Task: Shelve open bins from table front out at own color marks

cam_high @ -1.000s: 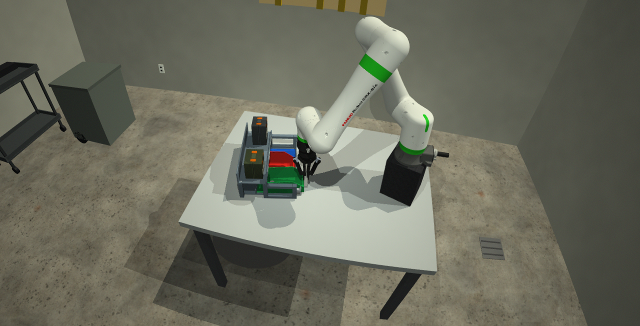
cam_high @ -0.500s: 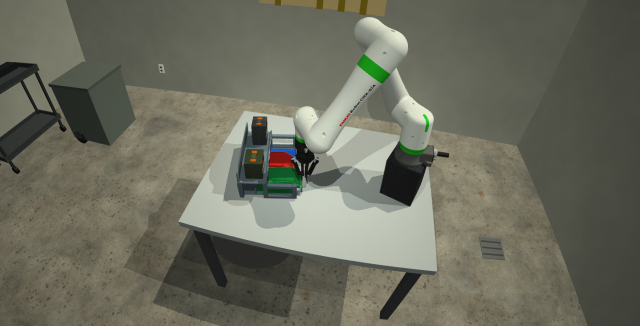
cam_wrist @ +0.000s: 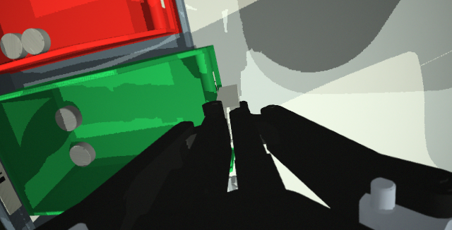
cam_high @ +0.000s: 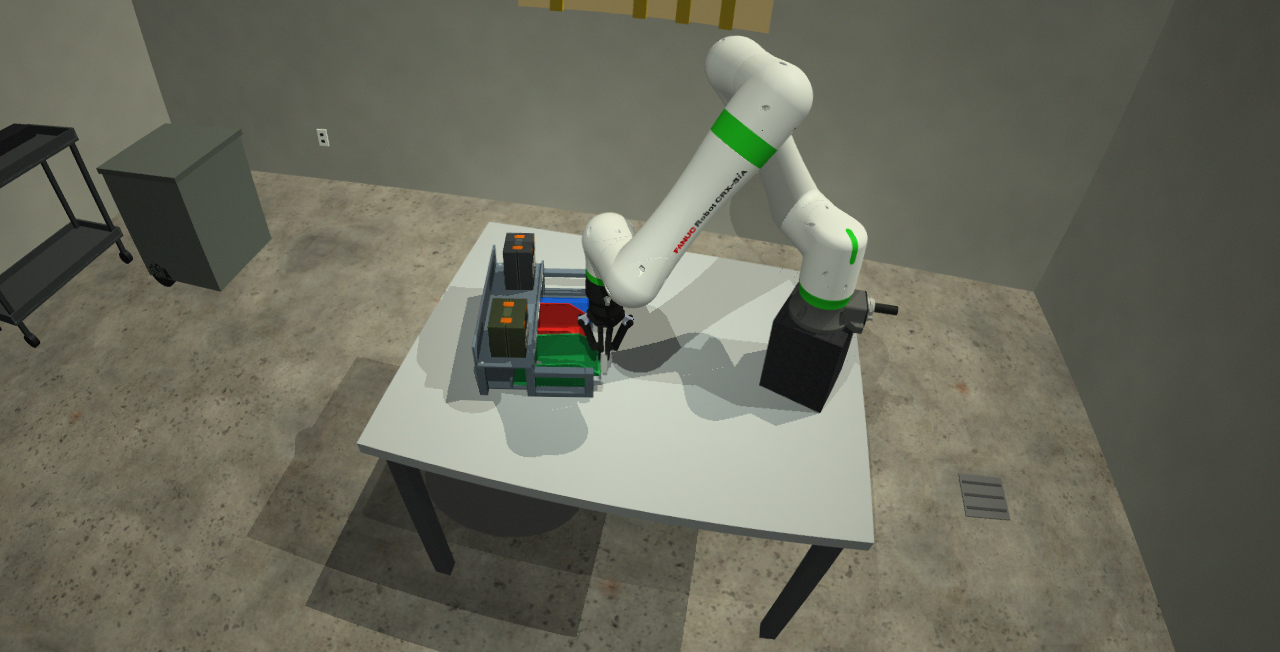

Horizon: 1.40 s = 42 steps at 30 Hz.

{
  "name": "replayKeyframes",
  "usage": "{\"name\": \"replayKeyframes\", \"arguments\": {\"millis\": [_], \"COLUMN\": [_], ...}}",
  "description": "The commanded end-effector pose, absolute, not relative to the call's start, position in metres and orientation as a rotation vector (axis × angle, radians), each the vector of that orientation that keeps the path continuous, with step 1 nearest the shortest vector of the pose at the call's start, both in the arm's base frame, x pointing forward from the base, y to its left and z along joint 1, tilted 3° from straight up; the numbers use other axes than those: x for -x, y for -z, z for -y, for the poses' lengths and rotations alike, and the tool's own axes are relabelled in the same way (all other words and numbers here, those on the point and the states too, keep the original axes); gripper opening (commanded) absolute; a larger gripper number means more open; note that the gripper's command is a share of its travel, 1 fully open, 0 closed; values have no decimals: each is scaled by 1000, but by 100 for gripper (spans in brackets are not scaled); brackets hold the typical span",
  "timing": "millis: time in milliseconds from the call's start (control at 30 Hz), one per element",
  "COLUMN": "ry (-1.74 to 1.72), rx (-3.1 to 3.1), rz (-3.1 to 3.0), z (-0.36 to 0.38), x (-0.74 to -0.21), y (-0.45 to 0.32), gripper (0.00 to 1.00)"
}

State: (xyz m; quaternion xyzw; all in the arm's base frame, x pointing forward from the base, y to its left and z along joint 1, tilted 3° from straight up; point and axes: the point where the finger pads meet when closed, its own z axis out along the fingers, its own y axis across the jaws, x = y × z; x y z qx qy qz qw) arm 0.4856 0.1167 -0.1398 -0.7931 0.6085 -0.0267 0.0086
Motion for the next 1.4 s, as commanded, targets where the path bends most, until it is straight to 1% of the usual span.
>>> {"name": "replayKeyframes", "arguments": {"millis": [0,1367], "ry": [84,84], "rx": [2478,2478], "rz": [-1901,-1901], "z": [-117,-123], "x": [-488,-509], "y": [140,139], "gripper": [0,0]}}
